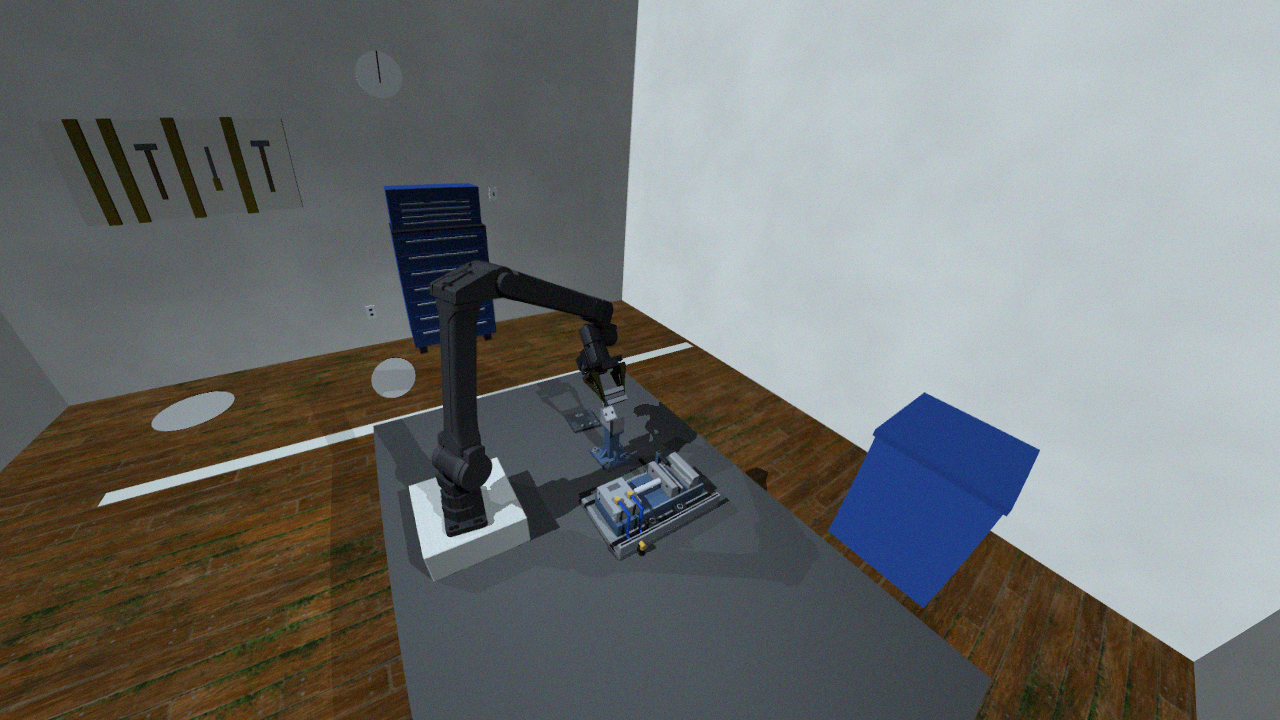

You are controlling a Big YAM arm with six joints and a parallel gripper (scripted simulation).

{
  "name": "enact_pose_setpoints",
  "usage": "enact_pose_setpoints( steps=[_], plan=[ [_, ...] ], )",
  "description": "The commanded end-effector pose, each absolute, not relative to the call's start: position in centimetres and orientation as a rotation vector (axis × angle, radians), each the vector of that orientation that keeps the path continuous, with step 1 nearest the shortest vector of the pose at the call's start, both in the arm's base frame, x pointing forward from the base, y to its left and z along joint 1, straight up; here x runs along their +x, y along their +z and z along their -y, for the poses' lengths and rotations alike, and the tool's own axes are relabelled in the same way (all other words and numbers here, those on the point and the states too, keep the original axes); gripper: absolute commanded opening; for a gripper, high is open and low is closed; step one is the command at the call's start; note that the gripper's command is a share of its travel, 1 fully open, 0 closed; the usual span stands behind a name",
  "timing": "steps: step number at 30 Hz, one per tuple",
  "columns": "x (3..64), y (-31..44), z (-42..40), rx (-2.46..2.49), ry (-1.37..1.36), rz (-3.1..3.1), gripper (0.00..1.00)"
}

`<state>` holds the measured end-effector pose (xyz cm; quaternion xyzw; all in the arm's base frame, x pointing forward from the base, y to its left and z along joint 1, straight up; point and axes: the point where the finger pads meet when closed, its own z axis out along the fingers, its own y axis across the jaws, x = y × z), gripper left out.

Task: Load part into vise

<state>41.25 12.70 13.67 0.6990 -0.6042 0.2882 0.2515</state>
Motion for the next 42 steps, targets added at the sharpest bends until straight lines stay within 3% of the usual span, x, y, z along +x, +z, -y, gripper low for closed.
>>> enact_pose_setpoints(
  steps=[1, 42],
  plan=[
    [41.4, 13.1, -13.5, 1.909, 0.803, 1.642, 0.00],
    [42.2, 9.7, -13.9, 1.916, 0.814, 1.660, 0.00]
  ],
)
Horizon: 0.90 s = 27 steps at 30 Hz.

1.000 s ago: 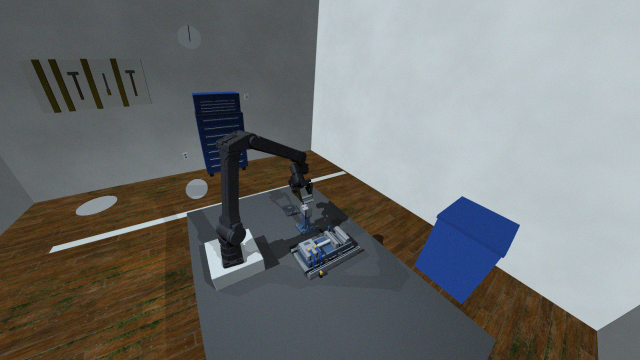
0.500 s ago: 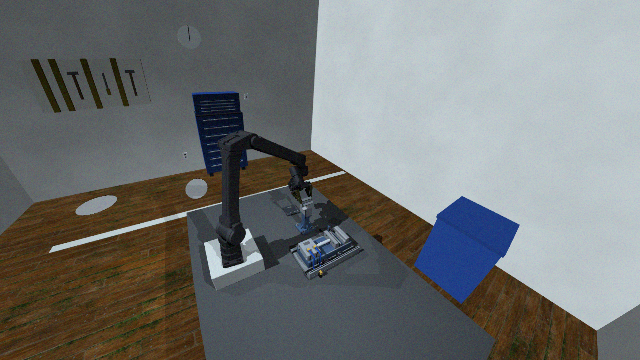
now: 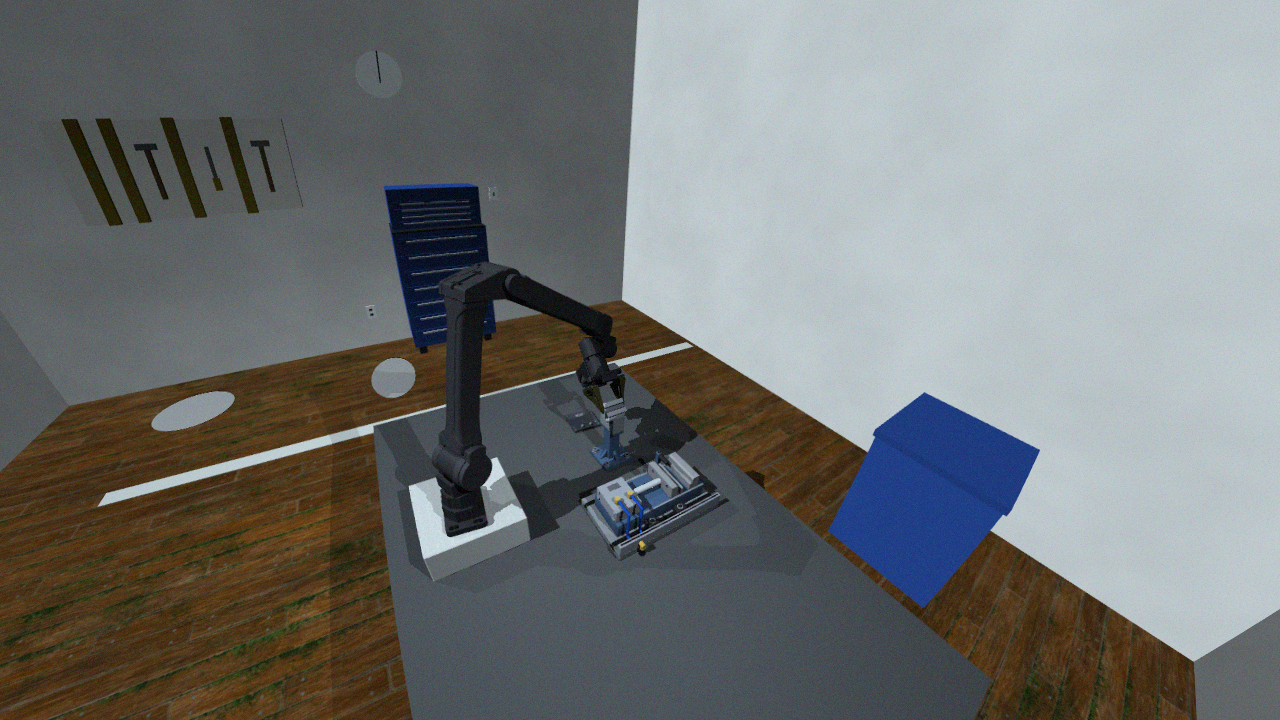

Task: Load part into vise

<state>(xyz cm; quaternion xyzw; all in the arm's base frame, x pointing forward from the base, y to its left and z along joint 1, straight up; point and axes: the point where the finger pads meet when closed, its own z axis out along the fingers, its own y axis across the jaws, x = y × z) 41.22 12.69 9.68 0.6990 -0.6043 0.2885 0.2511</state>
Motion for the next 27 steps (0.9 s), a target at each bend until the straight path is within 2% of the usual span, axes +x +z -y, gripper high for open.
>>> enact_pose_setpoints(
  steps=[1, 27],
  plan=[
    [41.9, 9.3, -13.7, 1.913, 0.810, 1.652, 0.00],
    [41.5, 7.5, -13.5, 1.909, 0.803, 1.644, 0.00]
  ],
)
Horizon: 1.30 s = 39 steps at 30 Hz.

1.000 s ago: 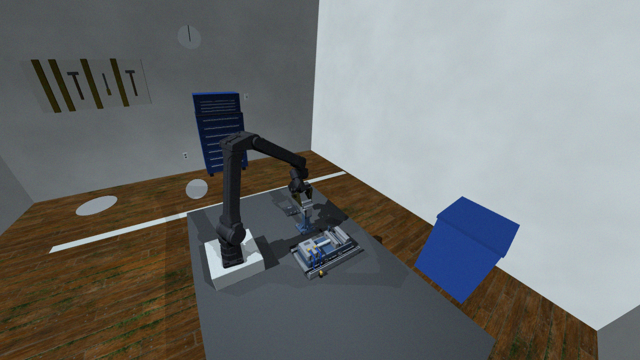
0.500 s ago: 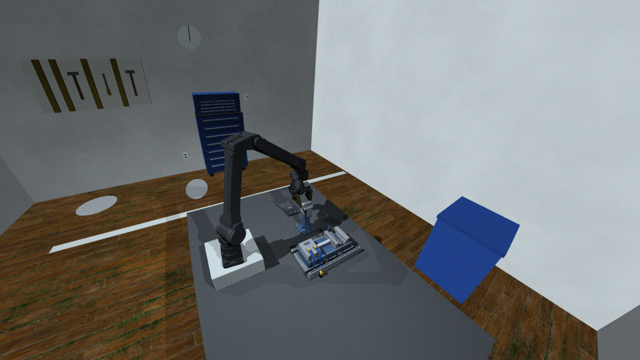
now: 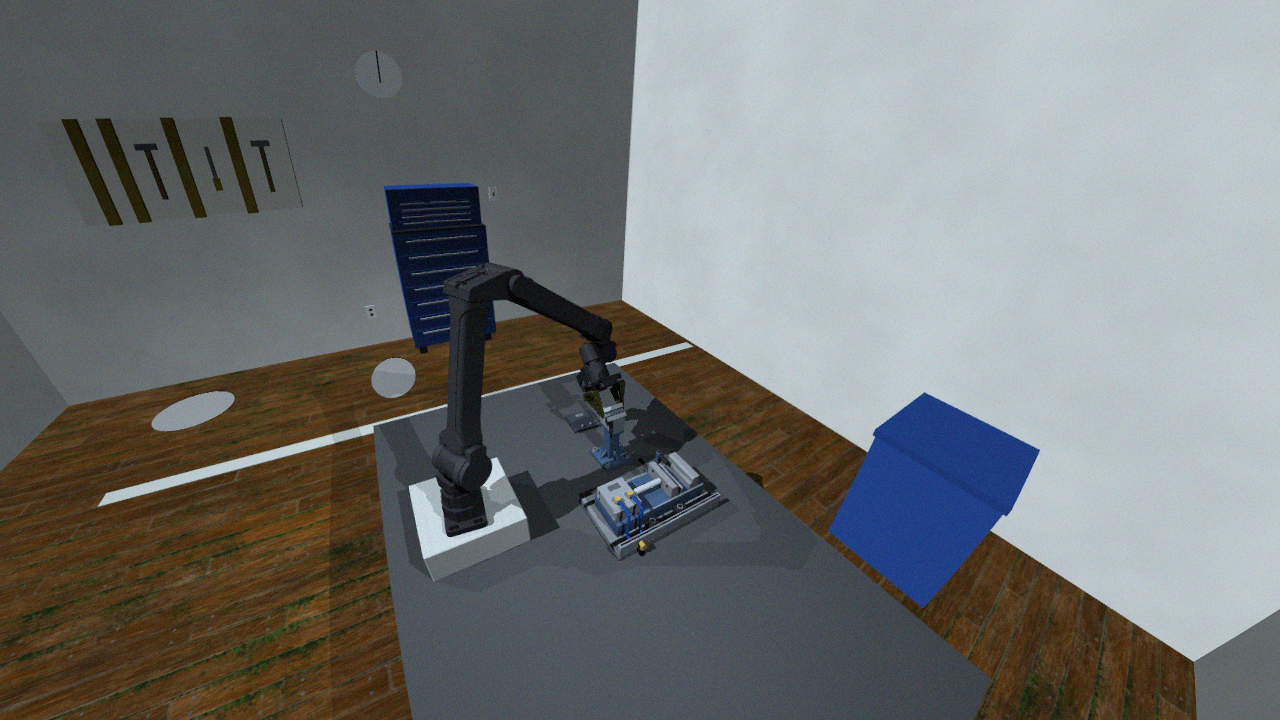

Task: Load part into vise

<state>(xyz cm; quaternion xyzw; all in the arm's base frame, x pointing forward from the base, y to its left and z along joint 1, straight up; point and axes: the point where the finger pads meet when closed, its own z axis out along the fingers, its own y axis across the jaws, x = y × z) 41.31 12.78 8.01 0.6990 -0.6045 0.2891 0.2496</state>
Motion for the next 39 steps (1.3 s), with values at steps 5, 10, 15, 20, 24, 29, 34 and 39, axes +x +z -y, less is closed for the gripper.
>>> enact_pose_setpoints(
  steps=[5, 10, 15, 20, 24, 29, 34, 39],
  plan=[
    [41.32, 7.32, -13.25, 1.906, 0.798, 1.639, 0.00],
    [41.32, 7.14, -13.21, 1.905, 0.797, 1.639, 0.00],
    [41.33, 7.11, -13.20, 1.905, 0.797, 1.639, 0.00],
    [41.32, 7.09, -13.20, 1.905, 0.797, 1.640, 0.00],
    [41.32, 7.09, -13.20, 1.905, 0.797, 1.640, 0.00],
    [41.32, 7.09, -13.20, 1.905, 0.797, 1.640, 0.00],
    [41.32, 7.09, -13.20, 1.905, 0.797, 1.640, 0.00],
    [41.32, 7.09, -13.20, 1.905, 0.797, 1.640, 0.00]
  ],
)
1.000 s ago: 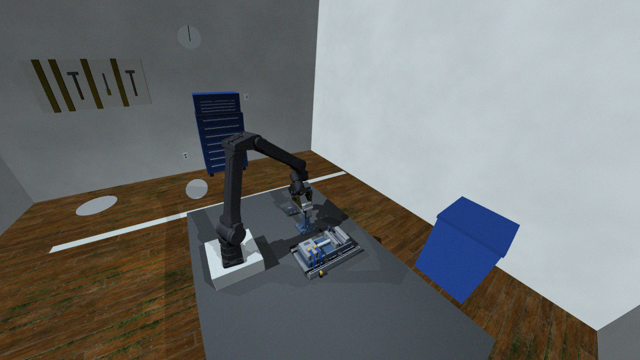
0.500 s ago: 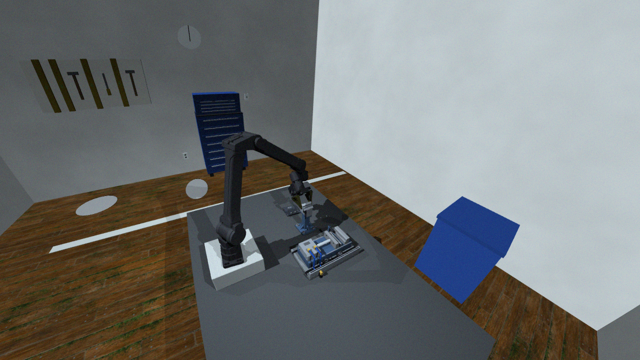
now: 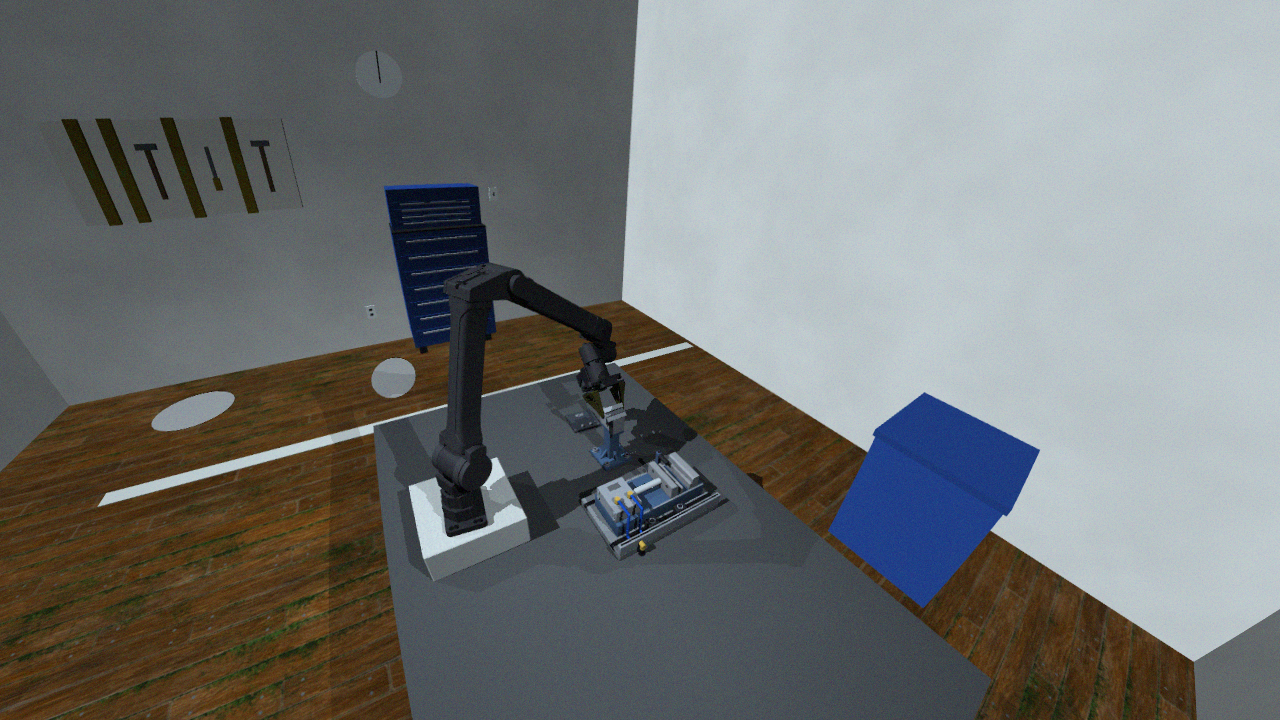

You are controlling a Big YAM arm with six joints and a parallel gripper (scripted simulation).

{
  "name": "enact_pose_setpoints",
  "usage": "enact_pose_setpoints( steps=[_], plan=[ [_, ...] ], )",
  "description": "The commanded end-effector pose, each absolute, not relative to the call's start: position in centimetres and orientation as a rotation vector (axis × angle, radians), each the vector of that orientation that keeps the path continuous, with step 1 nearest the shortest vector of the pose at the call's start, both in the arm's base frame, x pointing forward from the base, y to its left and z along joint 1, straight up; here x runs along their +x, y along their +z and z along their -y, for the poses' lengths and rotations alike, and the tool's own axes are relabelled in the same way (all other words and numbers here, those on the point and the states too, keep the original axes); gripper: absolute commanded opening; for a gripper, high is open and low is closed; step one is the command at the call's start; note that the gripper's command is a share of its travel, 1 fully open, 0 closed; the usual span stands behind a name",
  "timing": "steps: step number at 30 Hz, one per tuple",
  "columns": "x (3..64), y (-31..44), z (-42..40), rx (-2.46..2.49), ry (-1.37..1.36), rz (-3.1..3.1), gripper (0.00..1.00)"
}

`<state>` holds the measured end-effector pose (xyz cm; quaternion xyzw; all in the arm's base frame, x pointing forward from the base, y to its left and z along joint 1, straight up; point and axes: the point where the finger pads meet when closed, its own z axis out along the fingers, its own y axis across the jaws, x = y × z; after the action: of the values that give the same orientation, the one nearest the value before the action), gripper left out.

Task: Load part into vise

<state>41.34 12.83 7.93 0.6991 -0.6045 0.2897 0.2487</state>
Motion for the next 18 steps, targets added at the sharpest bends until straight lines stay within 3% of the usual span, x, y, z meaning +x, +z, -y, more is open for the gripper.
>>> enact_pose_setpoints(
  steps=[1, 17, 18],
  plan=[
    [41.32, 7.09, -13.20, 1.905, 0.797, 1.640, 0.00],
    [41.32, 7.09, -13.20, 1.905, 0.797, 1.640, 0.00],
    [41.32, 7.09, -13.20, 1.905, 0.797, 1.640, 0.81]
  ],
)
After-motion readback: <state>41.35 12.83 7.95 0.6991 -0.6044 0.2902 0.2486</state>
